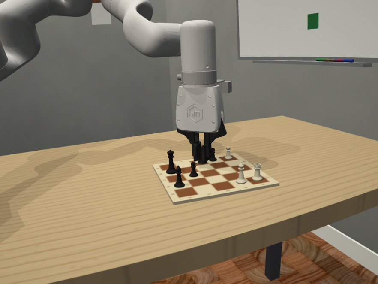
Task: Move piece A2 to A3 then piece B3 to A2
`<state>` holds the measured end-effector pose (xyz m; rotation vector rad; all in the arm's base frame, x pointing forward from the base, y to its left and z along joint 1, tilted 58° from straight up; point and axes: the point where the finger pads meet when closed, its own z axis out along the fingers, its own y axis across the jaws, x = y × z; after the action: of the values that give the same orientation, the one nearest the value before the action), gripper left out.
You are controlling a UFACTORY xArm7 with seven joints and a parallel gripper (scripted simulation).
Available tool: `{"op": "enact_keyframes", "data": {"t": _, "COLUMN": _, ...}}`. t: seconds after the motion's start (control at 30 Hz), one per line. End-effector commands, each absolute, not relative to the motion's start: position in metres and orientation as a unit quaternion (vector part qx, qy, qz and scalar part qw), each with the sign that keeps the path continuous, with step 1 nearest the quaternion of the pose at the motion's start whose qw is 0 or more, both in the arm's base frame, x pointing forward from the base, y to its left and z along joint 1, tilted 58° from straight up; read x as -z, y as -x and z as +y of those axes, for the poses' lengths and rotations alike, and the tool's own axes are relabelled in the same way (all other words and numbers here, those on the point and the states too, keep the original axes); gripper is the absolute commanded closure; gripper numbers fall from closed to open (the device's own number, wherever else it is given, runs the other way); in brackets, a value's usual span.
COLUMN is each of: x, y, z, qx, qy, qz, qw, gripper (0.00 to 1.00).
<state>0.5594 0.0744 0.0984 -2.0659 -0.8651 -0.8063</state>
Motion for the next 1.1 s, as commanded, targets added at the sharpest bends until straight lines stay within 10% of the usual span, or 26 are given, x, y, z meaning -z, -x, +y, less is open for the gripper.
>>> {"op": "enact_keyframes", "data": {"t": 0.0, "x": -0.116, "y": -0.552, "z": 0.046, "qx": 0.316, "qy": 0.807, "qz": -0.336, "qw": 0.369, "gripper": 1.0}}
{"op": "enact_keyframes", "data": {"t": 1.07, "x": -0.159, "y": -0.518, "z": 0.015, "qx": 0.377, "qy": 0.734, "qz": -0.474, "qw": 0.307, "gripper": 1.0}}
